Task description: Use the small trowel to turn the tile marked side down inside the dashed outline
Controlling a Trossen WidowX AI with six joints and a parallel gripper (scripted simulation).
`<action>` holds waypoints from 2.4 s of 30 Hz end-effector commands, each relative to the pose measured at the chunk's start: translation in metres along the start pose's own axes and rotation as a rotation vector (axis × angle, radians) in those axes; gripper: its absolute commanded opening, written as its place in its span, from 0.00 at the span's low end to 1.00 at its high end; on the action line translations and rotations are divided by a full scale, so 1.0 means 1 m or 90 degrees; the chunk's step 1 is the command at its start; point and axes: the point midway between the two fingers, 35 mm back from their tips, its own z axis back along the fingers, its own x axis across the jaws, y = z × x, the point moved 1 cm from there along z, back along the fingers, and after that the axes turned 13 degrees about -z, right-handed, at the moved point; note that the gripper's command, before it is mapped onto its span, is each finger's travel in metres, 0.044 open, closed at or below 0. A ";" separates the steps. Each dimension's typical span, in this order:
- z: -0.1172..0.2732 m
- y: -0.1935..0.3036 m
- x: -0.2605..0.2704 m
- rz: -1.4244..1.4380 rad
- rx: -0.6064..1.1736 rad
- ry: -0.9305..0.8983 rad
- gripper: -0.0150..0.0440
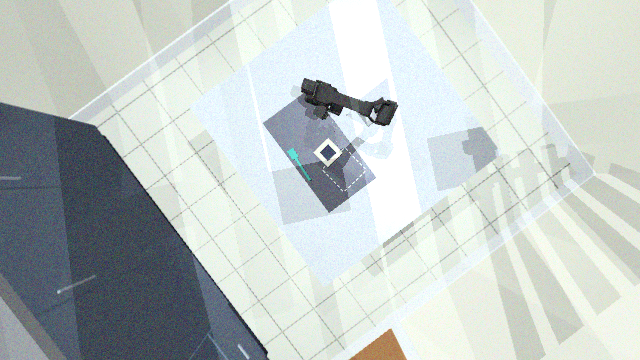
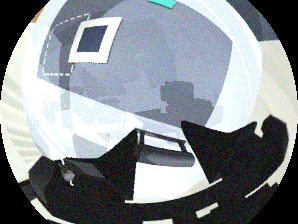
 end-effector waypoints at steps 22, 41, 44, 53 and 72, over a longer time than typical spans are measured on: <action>0.009 0.035 -0.018 -0.562 0.001 0.003 0.71; 0.014 0.060 -0.028 -0.982 0.002 0.001 0.71; 0.014 0.064 -0.029 -1.048 0.002 0.001 0.71; 0.016 0.077 -0.033 -1.246 0.004 0.000 0.71; 0.005 0.081 -0.035 -1.324 0.005 -0.001 0.71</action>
